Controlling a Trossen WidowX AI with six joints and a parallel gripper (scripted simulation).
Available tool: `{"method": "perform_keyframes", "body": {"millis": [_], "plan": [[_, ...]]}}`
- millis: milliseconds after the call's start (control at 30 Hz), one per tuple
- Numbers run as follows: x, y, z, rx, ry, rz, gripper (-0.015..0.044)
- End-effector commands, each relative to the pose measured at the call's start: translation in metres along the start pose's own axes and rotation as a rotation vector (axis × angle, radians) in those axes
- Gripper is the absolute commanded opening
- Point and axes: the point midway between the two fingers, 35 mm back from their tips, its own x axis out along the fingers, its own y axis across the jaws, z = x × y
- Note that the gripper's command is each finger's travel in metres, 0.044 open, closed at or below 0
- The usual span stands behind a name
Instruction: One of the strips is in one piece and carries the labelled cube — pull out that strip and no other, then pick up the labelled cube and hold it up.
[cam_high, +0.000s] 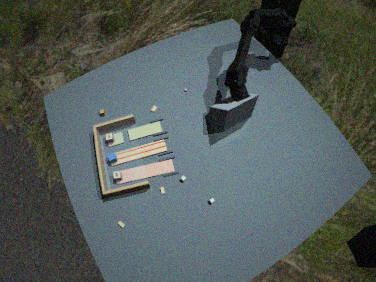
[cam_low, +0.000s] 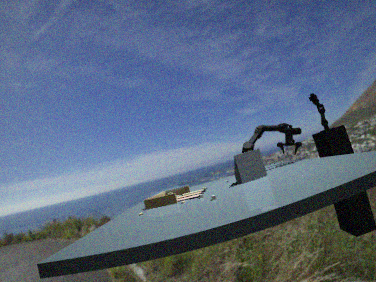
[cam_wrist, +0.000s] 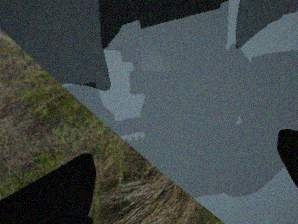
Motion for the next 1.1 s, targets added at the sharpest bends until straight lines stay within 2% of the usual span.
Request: {"method": "perform_keyframes", "body": {"millis": [0, 133, 400, 1067], "plan": [[-0.001, 0.0, 0.0, 0.0, 0.0, 0.0, 0.04], [-0.018, -0.005, -0.002, 0.0, -0.001, 0.001, 0.04], [-0.007, -0.013, -0.004, -0.058, -0.026, 0.0, 0.04], [0.078, -0.153, -0.029, -1.089, -0.284, -0.024, 0.04]]}}
